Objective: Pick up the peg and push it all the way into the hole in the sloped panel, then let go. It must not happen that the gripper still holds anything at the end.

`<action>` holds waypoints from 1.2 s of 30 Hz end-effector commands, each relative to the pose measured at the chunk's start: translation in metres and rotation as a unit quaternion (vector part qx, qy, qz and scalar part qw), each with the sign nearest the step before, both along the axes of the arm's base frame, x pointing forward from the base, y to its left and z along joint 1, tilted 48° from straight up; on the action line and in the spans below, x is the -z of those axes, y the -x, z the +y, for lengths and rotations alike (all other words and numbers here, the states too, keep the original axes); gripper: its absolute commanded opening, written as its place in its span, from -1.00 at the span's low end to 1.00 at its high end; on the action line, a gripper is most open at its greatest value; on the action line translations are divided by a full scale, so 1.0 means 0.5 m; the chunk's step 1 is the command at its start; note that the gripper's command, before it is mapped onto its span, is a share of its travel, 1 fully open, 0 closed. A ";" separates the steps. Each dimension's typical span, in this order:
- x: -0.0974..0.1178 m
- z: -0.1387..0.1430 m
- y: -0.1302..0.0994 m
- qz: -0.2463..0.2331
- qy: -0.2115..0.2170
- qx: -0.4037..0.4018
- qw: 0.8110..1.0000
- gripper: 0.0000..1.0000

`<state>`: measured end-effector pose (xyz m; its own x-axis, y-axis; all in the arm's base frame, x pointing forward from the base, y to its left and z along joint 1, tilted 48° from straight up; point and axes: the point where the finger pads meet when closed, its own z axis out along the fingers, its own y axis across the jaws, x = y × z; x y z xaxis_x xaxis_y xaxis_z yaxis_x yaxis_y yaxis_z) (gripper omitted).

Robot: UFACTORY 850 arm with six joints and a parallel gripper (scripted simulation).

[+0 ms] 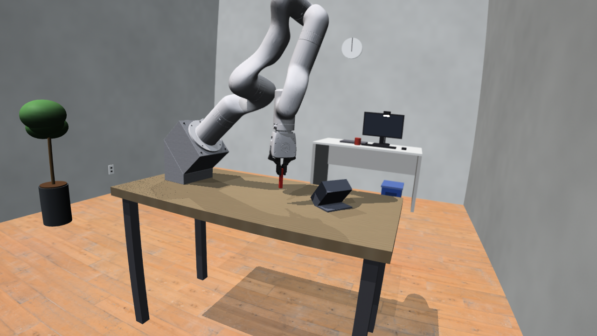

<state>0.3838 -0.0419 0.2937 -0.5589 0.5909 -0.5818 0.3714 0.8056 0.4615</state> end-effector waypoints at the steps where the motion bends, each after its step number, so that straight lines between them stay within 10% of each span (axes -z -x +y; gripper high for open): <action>1: -0.011 -0.001 0.012 0.000 0.000 0.000 1.000 -1.00; 36: -0.036 0.126 -0.066 -0.047 -0.141 0.026 0.989 -1.00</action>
<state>0.4138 0.0156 0.3099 -0.4823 0.7505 -0.4518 0.3570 0.6394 0.6809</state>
